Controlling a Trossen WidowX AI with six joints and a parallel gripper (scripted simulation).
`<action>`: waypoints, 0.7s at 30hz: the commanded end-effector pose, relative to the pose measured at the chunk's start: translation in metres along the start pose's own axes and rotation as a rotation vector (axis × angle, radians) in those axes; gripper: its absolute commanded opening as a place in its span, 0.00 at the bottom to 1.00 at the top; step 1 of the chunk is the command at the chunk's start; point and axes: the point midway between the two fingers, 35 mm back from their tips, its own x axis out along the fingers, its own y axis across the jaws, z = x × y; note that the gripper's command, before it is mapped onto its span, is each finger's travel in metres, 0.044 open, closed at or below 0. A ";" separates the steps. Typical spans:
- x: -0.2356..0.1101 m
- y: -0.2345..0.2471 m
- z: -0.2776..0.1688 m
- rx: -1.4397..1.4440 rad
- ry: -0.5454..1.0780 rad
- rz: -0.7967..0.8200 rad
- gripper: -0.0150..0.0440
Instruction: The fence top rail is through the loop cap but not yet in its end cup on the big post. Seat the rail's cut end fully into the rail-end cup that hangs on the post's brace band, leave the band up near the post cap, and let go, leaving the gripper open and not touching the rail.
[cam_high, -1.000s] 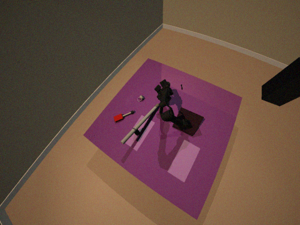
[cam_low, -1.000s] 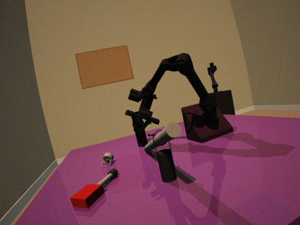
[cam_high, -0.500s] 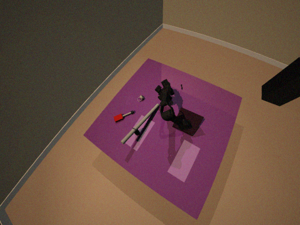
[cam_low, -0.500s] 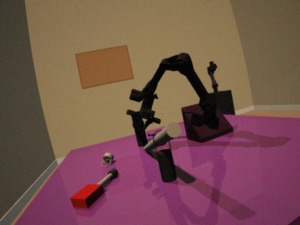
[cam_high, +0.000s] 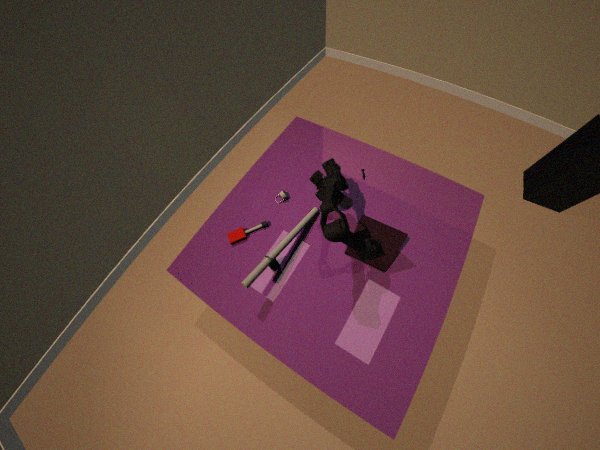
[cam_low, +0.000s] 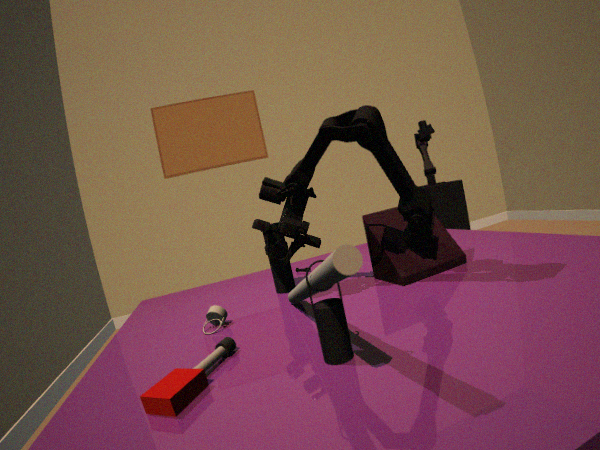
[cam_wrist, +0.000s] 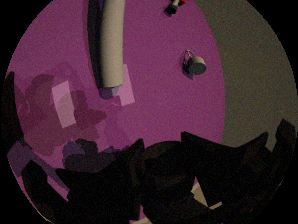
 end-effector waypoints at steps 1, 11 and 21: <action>0.000 0.000 0.000 0.000 0.000 0.000 0.25; 0.000 0.000 0.000 0.000 0.000 0.000 0.34; -0.003 -0.002 0.003 0.000 0.000 0.000 0.79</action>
